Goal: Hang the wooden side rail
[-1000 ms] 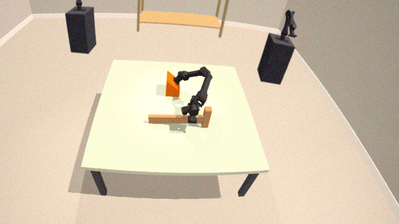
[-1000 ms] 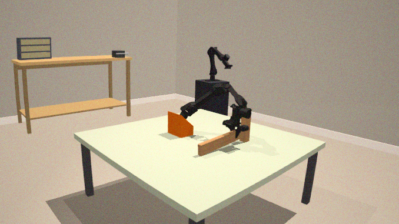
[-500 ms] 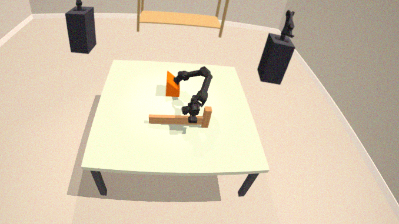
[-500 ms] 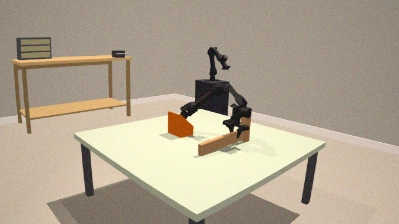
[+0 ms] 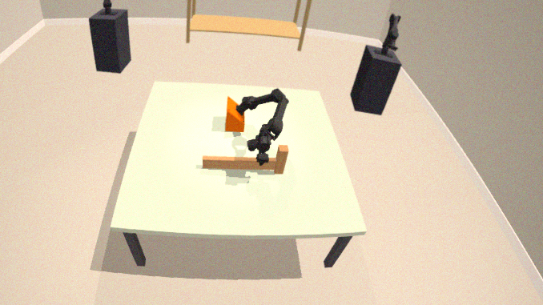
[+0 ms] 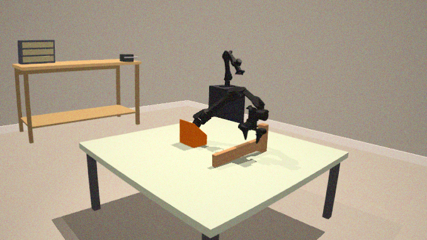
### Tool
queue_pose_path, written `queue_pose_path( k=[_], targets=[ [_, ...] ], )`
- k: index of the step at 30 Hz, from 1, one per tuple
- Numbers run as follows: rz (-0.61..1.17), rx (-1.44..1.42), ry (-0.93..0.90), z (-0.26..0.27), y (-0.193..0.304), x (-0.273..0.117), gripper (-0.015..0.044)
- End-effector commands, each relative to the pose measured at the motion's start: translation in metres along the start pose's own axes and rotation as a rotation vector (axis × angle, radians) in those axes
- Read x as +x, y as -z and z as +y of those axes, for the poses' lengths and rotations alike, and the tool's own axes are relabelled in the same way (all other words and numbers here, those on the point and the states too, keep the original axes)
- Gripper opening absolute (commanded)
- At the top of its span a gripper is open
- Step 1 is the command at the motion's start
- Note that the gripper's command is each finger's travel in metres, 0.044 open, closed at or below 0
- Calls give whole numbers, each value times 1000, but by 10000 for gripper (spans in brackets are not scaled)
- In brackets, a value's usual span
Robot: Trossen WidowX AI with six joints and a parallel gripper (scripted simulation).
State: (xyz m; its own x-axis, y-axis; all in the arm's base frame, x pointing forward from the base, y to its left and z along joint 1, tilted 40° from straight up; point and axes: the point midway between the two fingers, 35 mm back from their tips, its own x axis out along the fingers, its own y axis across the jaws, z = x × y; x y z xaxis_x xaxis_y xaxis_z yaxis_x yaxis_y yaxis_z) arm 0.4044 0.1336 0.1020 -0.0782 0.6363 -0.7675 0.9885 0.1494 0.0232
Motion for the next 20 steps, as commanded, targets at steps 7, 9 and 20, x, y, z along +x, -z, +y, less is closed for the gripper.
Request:
queue_pose_path(
  k=[7, 9, 20],
  targets=[
    [3, -10, -7, 1, -2, -5, 440],
    [2, -10, -7, 1, -12, -5, 440],
    [2, -10, -7, 1, -27, -5, 440]
  ],
)
